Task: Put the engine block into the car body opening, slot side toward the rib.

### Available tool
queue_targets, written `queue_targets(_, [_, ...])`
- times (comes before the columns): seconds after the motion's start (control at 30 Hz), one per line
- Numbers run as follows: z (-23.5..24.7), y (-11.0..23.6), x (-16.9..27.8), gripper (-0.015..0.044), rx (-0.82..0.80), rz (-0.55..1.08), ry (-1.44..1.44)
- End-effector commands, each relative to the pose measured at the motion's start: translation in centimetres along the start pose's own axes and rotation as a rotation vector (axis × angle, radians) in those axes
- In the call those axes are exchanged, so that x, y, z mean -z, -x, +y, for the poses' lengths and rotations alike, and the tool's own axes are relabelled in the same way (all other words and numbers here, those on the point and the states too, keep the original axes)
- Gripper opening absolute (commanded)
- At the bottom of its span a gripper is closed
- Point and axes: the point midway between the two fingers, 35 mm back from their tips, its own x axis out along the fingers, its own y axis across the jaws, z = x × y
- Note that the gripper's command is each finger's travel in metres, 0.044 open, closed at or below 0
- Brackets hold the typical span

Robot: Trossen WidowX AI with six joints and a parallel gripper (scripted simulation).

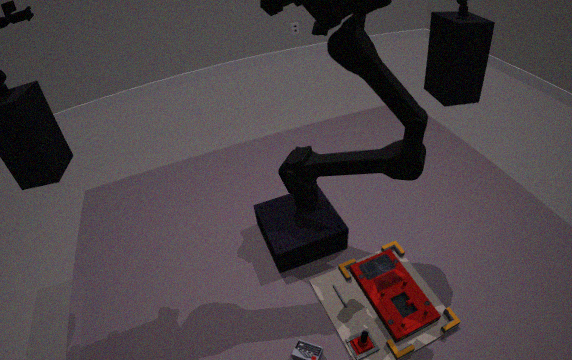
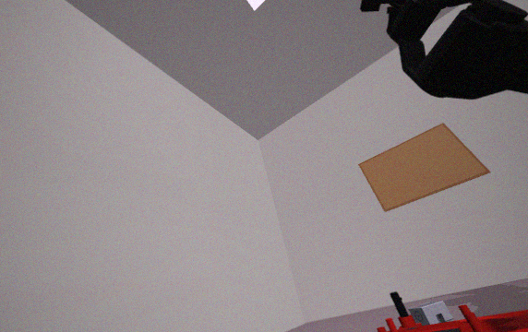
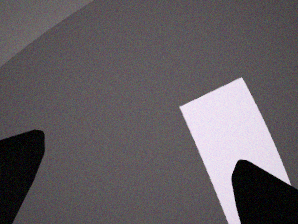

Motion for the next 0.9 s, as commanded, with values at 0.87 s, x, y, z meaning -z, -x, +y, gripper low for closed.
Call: queue_targets(0.87, [13.5,-5.8,-8.5,0.0440,-0.371,-0.329,-0.665])
